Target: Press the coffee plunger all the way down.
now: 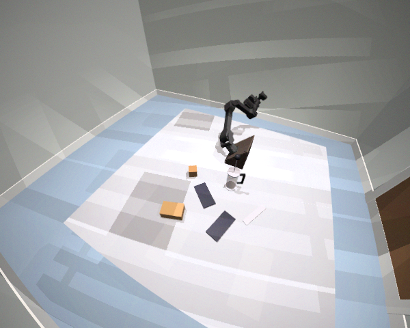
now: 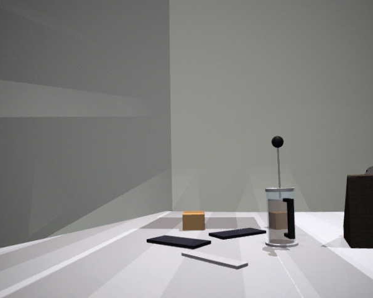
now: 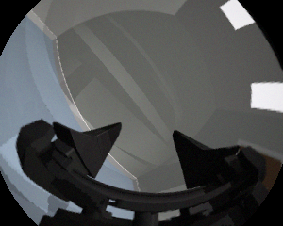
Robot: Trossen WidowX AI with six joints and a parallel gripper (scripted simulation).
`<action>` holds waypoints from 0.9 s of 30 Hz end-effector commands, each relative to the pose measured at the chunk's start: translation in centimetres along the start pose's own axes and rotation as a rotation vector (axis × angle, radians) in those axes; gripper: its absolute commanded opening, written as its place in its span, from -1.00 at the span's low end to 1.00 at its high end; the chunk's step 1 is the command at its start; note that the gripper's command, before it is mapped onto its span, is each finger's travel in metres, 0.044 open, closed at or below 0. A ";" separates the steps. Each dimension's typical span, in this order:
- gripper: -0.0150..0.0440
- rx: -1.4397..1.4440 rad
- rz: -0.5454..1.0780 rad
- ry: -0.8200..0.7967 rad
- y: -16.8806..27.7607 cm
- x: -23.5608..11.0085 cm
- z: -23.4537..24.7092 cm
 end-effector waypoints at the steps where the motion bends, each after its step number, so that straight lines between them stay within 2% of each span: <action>1: 0.95 0.001 0.006 0.005 0.0 0.1 -0.2; 5: 1.00 0.008 0.087 0.078 0.2 0.7 -3.6; 14: 1.00 0.037 0.353 0.364 0.4 0.3 -15.6; 20: 1.00 0.071 0.519 0.586 0.0 -2.2 -23.6; 27: 1.00 0.120 0.693 0.849 -1.3 -7.1 -31.7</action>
Point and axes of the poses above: the point midway between the two fingers, 35 mm back from their tips, its own x axis out along the fingers, its own z axis across the jaws, y = z × x, the point moved 9 cm from there along -x, back along the fingers, and after that the axes turned 1 degree about -x, right-handed, at the moved point
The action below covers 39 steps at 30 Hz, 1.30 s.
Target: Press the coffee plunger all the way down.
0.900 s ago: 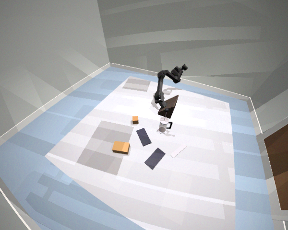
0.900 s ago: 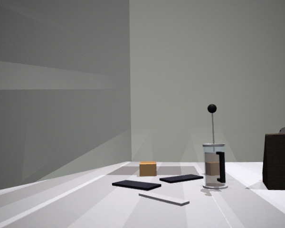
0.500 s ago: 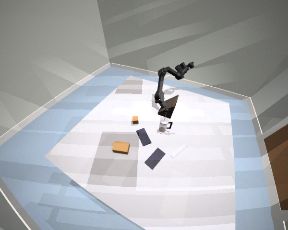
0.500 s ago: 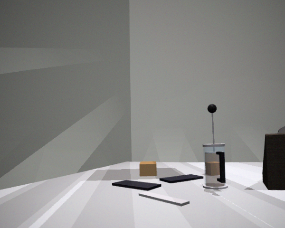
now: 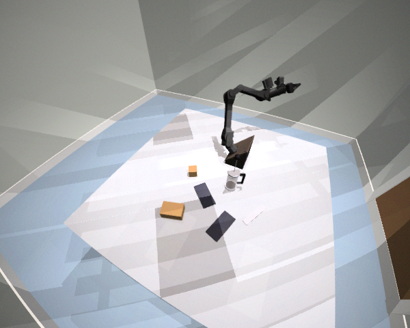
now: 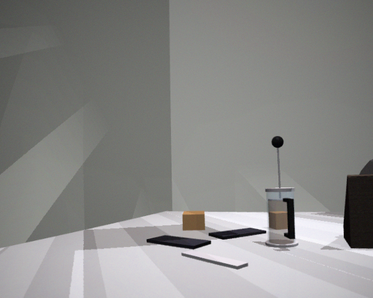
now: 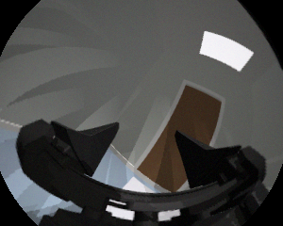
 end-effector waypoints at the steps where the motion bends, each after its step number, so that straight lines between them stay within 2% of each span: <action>1: 1.00 0.052 0.104 0.168 -0.9 0.1 -6.1; 10: 1.00 0.153 0.320 0.518 -0.9 -2.5 -18.0; 18: 1.00 0.243 0.516 0.845 -0.2 -7.9 -27.4; 29: 1.00 0.342 0.773 1.301 0.8 -19.1 -36.9; 39: 1.00 0.393 1.028 1.676 1.4 -31.3 -40.8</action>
Point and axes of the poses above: the point midway between the two fingers, 35 mm back from their tips, its own x axis out along the fingers, its own z axis across the jaws, y = z × x, the point moved 9 cm from there along -x, back along the fingers, and after that the axes turned 1 degree about -x, right-handed, at the moved point
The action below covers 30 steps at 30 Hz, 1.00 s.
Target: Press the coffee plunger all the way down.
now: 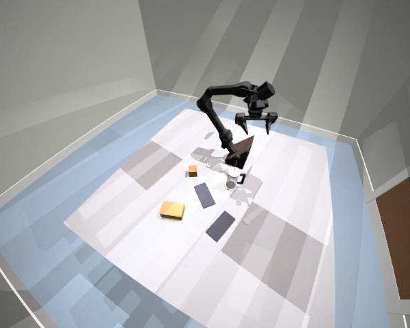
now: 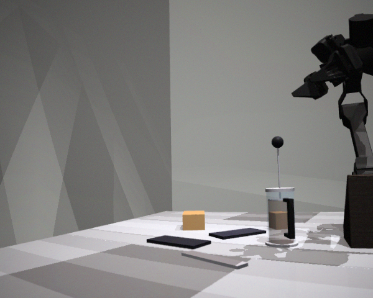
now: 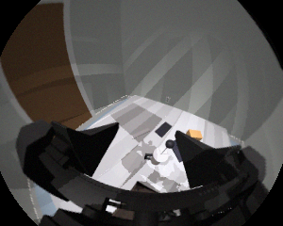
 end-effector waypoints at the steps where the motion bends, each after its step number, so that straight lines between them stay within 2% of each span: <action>1: 1.00 0.023 0.085 0.156 0.8 1.7 -5.0; 6: 1.00 0.022 0.099 0.176 1.8 2.2 -5.7; 13: 1.00 0.019 0.099 0.169 6.4 4.2 -5.8; 30: 1.00 0.018 0.101 0.162 6.6 6.0 -5.9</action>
Point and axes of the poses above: the point midway between the two fingers, 35 mm back from their tips, its own x axis out along the fingers, its own z axis across the jaws, y = z × x, the point moved 9 cm from there along -x, back along the fingers, and after that the axes turned 1 degree about -x, right-handed, at the moved point
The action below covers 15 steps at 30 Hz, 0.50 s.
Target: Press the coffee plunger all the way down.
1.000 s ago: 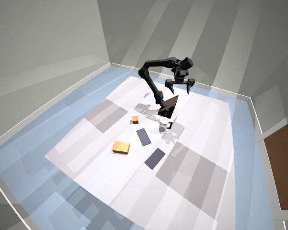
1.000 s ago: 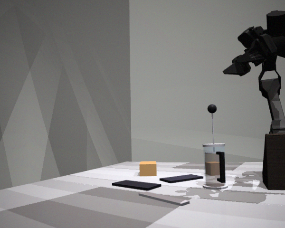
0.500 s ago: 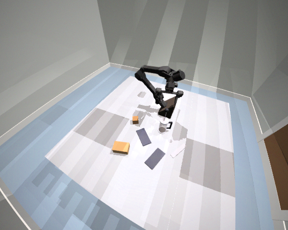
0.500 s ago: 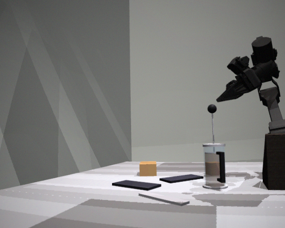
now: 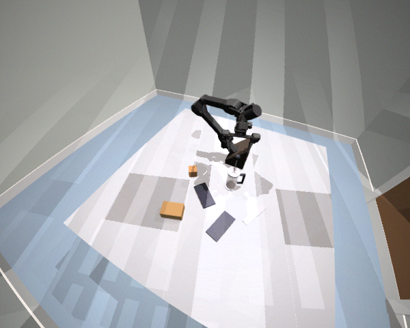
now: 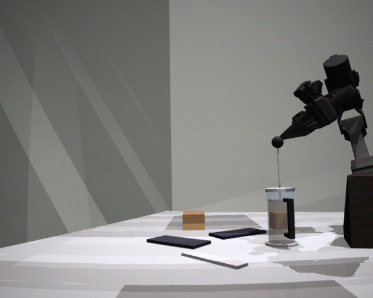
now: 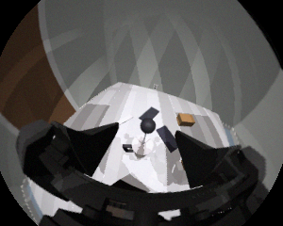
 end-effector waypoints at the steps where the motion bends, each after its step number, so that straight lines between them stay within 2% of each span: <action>1: 1.00 0.002 -0.002 -0.006 0.0 0.6 -0.1; 15: 1.00 0.002 -0.006 -0.002 0.0 2.7 -0.2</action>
Point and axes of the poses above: the point midway between the two fingers, 35 mm back from their tips, its own x axis out along the fingers, its own z axis across the jaws, y = z × x, the point moved 9 cm from there along -x, back along the fingers, and after that the axes turned 1 degree about -x, right-handed, at the moved point
